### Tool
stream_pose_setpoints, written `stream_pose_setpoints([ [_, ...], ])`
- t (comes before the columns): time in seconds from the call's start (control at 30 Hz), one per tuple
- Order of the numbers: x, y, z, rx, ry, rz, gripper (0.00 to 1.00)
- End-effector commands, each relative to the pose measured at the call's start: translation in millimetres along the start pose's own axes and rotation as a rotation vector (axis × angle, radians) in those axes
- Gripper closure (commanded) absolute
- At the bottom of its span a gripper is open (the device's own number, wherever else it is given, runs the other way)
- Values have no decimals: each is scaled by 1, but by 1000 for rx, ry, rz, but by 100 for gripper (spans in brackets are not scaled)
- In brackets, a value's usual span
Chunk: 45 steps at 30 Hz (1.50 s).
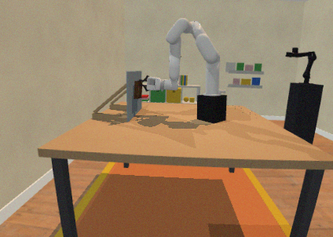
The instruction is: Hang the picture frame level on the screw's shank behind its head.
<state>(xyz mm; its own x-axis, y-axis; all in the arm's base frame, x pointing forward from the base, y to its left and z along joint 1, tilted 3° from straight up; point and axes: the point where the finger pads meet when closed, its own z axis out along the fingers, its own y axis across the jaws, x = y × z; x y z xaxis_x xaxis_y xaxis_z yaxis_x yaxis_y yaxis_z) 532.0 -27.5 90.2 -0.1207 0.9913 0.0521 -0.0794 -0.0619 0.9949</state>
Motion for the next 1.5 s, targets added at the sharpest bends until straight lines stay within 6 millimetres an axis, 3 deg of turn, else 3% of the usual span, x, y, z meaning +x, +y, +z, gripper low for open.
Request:
stream_pose_setpoints([
  [0.0, 1, 1, 1, -3, 1, -22, 100],
  [1.47, 5, 1, 1, -3, 5, -92, 100],
])
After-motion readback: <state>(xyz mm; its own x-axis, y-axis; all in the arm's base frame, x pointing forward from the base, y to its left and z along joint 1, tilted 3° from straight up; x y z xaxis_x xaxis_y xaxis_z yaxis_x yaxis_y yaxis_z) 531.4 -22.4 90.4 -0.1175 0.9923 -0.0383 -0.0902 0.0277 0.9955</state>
